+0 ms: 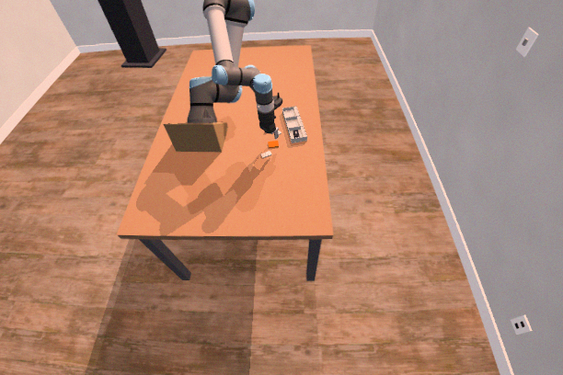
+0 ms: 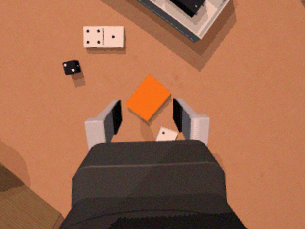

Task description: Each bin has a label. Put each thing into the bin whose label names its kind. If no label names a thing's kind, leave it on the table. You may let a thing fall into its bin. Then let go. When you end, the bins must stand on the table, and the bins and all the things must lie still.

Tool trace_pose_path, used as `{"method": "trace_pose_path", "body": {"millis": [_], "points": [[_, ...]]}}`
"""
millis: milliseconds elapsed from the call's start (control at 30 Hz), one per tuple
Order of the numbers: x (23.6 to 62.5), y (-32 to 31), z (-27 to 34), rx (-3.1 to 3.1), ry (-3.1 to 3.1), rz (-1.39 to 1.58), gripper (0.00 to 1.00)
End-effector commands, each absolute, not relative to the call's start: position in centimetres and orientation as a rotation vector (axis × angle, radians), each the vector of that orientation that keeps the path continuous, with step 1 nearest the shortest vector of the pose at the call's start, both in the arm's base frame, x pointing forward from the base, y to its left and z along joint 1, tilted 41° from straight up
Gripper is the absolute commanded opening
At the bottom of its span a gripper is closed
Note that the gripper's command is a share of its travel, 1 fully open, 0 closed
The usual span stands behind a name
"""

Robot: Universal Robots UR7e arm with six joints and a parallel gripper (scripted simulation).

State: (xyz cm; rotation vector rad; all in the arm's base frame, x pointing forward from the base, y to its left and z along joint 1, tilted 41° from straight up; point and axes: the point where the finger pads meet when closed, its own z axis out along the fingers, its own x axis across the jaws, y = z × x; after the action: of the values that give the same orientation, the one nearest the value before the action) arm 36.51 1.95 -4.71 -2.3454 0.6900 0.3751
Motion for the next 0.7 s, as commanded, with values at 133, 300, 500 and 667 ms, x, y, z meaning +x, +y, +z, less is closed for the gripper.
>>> {"method": "trace_pose_path", "body": {"millis": [133,300,500,667], "points": [[36.54,1.92,-4.68,-2.260,1.009,0.485,1.00],[36.54,1.93,-4.68,-2.201,1.168,0.541,1.00],[36.55,1.93,-4.68,-2.124,1.351,0.604,1.00],[36.55,1.93,-4.68,-2.057,1.494,0.651,1.00]]}}
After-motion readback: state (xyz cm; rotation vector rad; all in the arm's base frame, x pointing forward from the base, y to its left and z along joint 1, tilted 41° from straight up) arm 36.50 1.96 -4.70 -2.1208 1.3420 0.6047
